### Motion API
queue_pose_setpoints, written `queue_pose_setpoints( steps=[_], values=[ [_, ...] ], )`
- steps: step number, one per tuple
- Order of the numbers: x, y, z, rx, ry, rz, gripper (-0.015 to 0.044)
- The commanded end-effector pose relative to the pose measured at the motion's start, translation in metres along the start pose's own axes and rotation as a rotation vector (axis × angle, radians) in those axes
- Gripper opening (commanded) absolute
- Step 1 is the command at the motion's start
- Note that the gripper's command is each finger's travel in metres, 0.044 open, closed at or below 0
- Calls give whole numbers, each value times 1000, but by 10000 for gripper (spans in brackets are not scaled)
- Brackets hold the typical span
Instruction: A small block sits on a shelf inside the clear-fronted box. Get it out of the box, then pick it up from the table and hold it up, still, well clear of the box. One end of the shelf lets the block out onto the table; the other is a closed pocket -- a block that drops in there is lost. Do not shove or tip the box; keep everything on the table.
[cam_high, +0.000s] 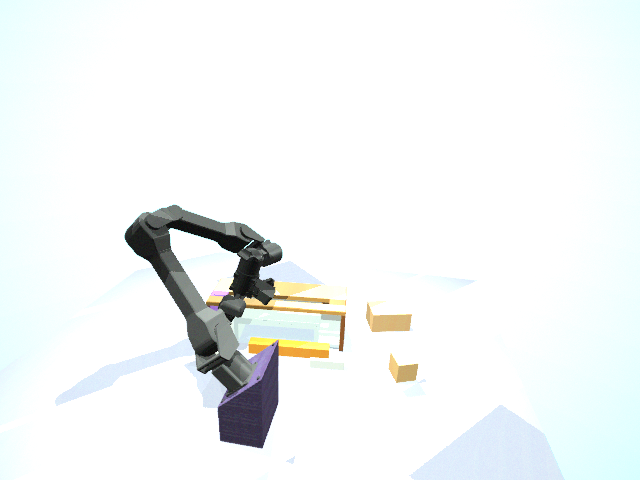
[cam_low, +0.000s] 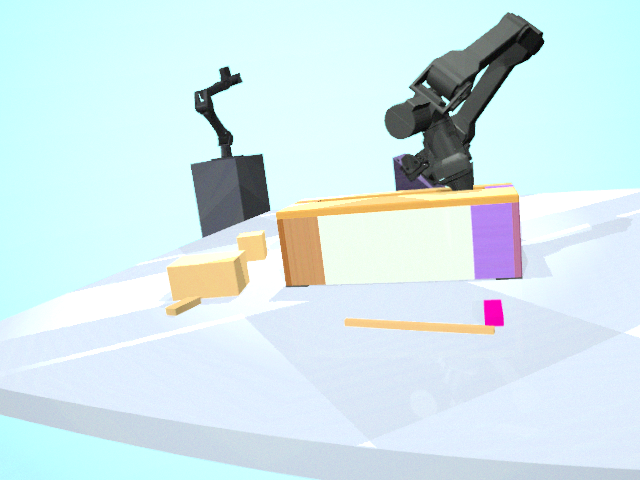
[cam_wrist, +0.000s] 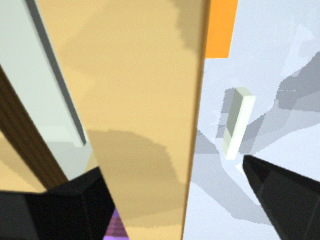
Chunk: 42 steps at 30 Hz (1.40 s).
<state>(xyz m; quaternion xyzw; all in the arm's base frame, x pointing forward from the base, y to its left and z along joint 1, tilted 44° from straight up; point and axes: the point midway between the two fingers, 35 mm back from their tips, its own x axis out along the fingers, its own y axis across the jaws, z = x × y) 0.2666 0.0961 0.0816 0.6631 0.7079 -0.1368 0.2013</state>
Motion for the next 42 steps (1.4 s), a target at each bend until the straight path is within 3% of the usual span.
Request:
queue_pose_setpoints(
  steps=[1,32,42],
  values=[
    [6,2,-4,-19,12,-7,400],
    [6,2,-4,-19,12,-7,400],
    [-57,0,-19,1,-2,-1,400]
  ],
)
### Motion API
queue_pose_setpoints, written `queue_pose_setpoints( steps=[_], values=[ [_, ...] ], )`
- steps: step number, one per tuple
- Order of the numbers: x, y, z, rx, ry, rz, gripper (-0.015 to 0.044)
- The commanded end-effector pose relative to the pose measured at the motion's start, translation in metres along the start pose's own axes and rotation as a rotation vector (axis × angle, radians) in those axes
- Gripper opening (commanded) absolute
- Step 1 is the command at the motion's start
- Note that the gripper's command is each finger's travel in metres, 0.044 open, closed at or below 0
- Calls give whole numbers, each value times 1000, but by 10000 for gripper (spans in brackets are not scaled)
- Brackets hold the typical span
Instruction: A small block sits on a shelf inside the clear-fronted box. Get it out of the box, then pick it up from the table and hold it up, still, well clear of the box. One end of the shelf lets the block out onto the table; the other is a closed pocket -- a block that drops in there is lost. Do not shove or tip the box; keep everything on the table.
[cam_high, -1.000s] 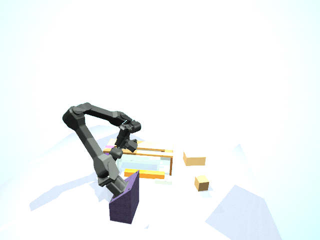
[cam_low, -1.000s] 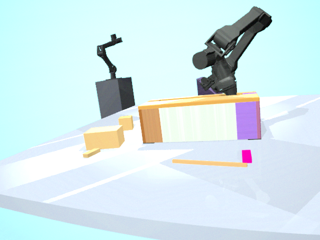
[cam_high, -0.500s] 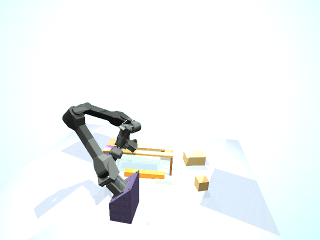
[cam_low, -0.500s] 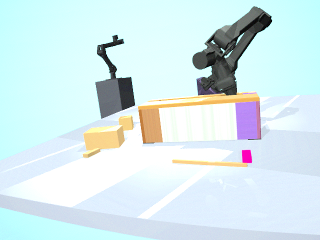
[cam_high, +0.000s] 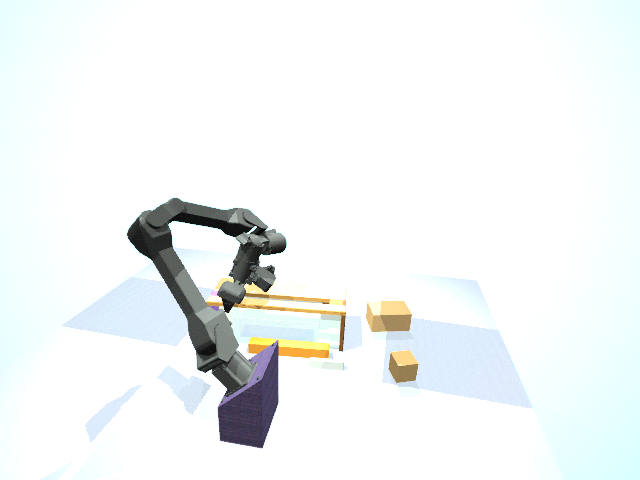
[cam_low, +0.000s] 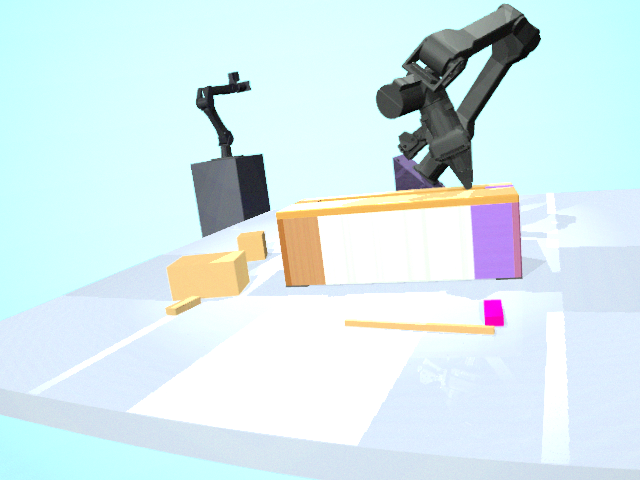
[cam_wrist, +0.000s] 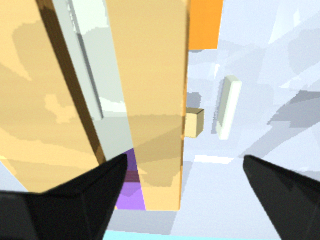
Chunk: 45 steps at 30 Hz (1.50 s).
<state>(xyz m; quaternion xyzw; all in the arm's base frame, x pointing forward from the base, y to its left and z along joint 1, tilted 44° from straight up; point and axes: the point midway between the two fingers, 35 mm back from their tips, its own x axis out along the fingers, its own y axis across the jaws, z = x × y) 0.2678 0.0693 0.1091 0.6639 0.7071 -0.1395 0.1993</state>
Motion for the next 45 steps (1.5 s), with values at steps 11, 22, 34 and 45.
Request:
queue_pose_setpoints(
  steps=[11,22,34,45],
  values=[
    [-18,0,-4,1,-9,14,374],
    [-24,-17,-28,504,-128,194,285],
    [-16,-39,-56,1063,-33,426,285],
    [-13,-47,-65,1358,93,506,285]
  ],
)
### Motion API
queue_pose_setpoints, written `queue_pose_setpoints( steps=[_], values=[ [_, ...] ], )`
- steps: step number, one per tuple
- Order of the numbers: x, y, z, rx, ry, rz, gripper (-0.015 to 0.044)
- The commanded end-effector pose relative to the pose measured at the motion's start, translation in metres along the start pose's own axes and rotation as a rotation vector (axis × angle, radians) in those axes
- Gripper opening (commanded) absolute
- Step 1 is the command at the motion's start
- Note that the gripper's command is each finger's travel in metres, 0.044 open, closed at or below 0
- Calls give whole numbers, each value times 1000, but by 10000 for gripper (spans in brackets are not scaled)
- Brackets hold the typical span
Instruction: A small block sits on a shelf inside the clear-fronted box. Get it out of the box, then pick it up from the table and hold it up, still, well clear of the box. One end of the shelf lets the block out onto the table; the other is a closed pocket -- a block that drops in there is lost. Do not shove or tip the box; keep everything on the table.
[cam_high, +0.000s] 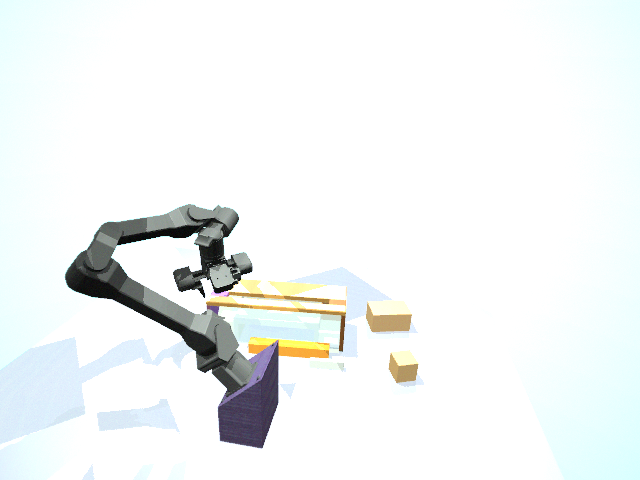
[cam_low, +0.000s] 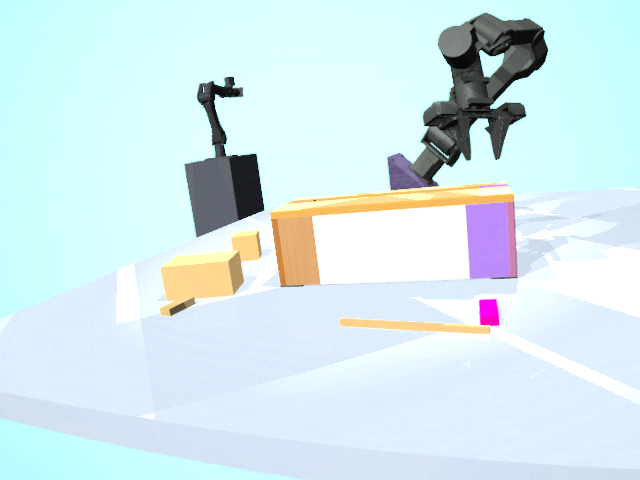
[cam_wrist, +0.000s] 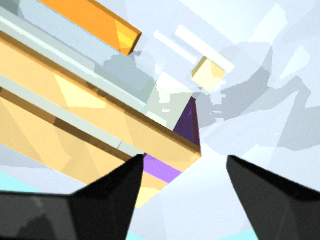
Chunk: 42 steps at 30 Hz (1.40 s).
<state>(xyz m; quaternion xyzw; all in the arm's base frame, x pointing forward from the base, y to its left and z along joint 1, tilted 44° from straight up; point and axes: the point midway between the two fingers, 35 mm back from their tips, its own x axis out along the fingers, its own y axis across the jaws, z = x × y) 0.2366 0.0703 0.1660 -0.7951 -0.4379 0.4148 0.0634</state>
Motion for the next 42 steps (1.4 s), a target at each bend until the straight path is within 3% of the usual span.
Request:
queue_pose_setpoints(
  steps=[1,21,36,42],
  values=[
    [2,-24,9,484,101,63,285],
    [3,-24,9,430,98,66,285],
    [32,-28,15,-1143,-6,87,285],
    [40,-29,17,-1466,-27,79,285]
  ],
)
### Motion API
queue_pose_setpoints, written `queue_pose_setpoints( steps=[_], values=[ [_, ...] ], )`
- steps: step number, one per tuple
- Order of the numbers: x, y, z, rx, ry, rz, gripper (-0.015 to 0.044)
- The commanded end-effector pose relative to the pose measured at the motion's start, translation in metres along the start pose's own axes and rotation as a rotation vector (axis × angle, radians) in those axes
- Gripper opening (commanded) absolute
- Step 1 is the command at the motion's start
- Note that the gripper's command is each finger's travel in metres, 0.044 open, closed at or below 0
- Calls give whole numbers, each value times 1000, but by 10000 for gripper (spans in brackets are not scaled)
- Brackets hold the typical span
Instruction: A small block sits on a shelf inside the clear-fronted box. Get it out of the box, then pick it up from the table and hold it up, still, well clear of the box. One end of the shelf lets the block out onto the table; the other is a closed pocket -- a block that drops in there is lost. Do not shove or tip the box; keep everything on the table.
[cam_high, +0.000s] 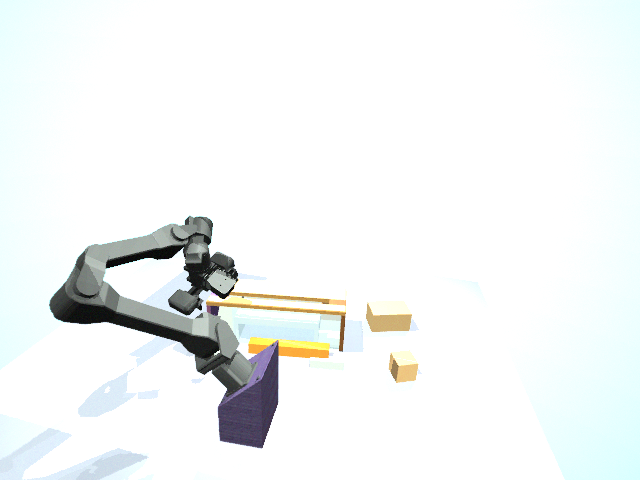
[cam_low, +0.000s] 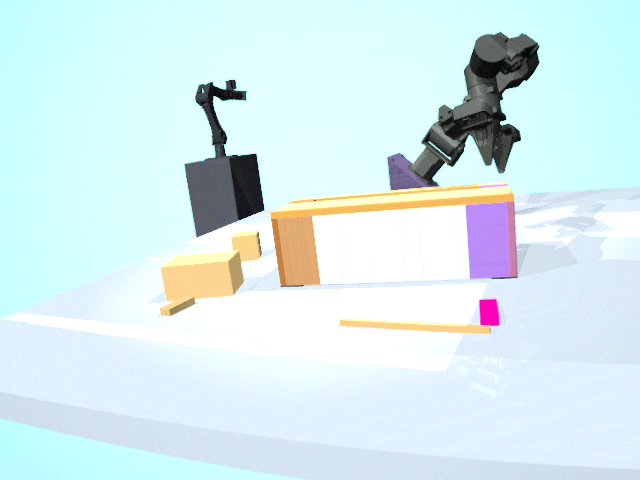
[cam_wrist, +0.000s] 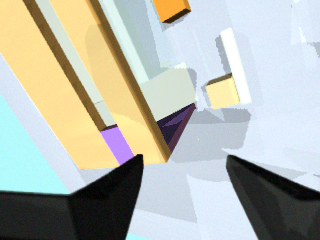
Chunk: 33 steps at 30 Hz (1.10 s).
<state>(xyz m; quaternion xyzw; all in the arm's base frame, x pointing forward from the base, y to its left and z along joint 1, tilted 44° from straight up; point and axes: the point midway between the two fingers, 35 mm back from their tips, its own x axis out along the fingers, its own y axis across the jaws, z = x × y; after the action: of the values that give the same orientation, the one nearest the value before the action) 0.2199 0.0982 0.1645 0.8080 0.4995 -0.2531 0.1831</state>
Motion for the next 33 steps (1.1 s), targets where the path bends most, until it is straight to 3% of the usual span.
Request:
queue_pose_setpoints(
  steps=[1,33],
  values=[
    [22,-11,9,-924,-12,-43,285],
    [50,-26,13,-2612,33,-81,285]
  ],
)
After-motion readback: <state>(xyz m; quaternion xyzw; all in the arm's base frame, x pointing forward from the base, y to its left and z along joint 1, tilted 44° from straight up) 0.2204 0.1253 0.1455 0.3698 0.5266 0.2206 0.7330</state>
